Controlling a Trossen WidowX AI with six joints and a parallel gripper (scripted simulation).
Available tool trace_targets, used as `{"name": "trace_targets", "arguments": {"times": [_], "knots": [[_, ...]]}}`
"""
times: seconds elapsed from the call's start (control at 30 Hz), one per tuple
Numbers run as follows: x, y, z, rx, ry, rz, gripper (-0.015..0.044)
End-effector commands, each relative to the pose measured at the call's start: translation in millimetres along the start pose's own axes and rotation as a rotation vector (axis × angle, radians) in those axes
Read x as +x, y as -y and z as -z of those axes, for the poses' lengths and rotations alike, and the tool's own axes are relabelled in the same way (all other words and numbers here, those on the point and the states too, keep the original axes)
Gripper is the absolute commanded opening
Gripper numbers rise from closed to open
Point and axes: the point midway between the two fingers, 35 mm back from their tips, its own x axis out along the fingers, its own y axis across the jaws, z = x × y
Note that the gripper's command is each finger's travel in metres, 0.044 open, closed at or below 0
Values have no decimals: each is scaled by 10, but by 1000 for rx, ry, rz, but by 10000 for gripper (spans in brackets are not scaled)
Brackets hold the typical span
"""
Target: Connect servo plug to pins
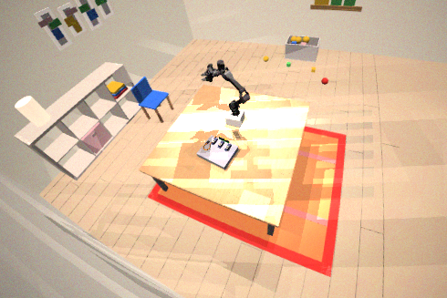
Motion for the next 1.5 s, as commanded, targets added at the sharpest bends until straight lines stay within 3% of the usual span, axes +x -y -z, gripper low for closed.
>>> {"name": "trace_targets", "arguments": {"times": [0.0,0.33,1.47], "knots": [[1,1,0,-1,0,0,374],[74,35,36,-39,-21,-25,115],[588,161,518,-265,-138,-181,115]]}}
